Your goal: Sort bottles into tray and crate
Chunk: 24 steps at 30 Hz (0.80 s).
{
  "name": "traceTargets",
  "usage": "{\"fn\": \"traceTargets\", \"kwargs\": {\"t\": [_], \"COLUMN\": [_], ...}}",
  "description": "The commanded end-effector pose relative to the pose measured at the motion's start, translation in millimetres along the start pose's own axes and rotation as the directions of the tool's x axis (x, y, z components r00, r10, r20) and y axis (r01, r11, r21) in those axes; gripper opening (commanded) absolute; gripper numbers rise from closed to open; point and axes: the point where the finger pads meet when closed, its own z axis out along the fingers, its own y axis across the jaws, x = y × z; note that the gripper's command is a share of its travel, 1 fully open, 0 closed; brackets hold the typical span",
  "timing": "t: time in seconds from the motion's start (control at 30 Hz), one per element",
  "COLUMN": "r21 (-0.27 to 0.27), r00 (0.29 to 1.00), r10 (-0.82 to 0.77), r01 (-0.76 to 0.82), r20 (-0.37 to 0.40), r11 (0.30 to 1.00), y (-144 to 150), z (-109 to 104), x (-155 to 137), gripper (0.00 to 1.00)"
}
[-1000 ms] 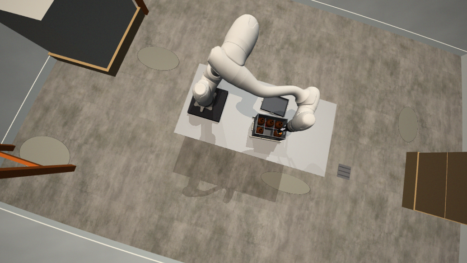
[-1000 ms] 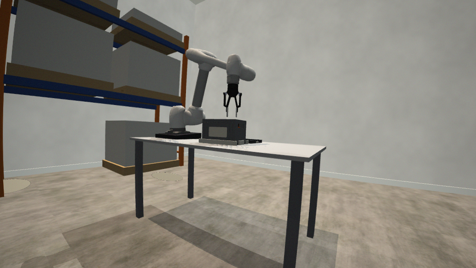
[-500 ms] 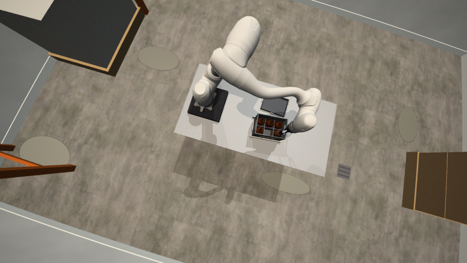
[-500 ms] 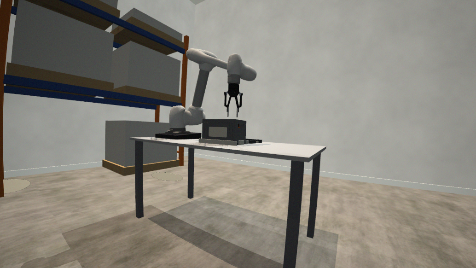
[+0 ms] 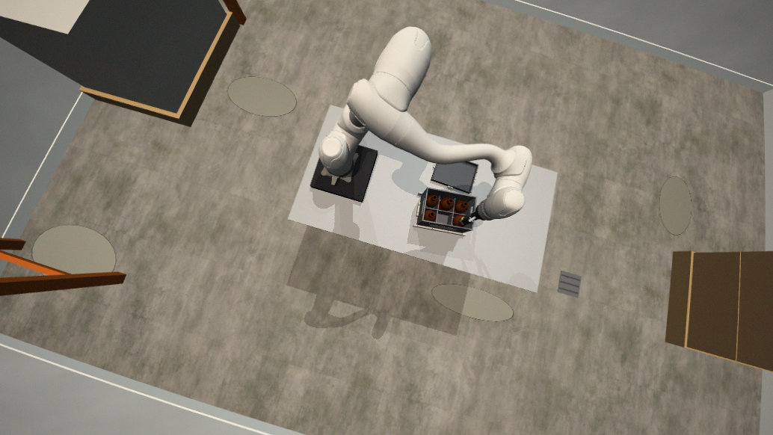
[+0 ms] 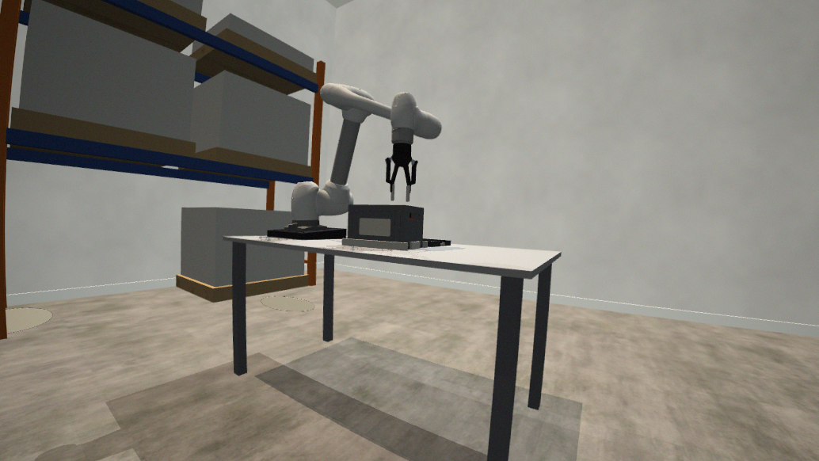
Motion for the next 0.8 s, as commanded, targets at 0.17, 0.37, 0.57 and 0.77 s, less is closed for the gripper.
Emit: {"fn": "traceTargets", "kwargs": {"t": [0.17,0.37,0.57,0.77], "r21": [-0.001,-0.001,-0.001,-0.001], "r00": [1.0,1.0,1.0,1.0], "r10": [-0.028,-0.028,-0.028,-0.028], "r01": [0.028,0.028,0.028,0.028], "r20": [0.0,0.0,0.0,0.0], "r11": [1.0,1.0,1.0,1.0], "y": [0,0,0,0], "z": [-1,-1,1,12], "x": [0,0,0,0], "gripper": [0.38,0.38,0.38,0.38]}}
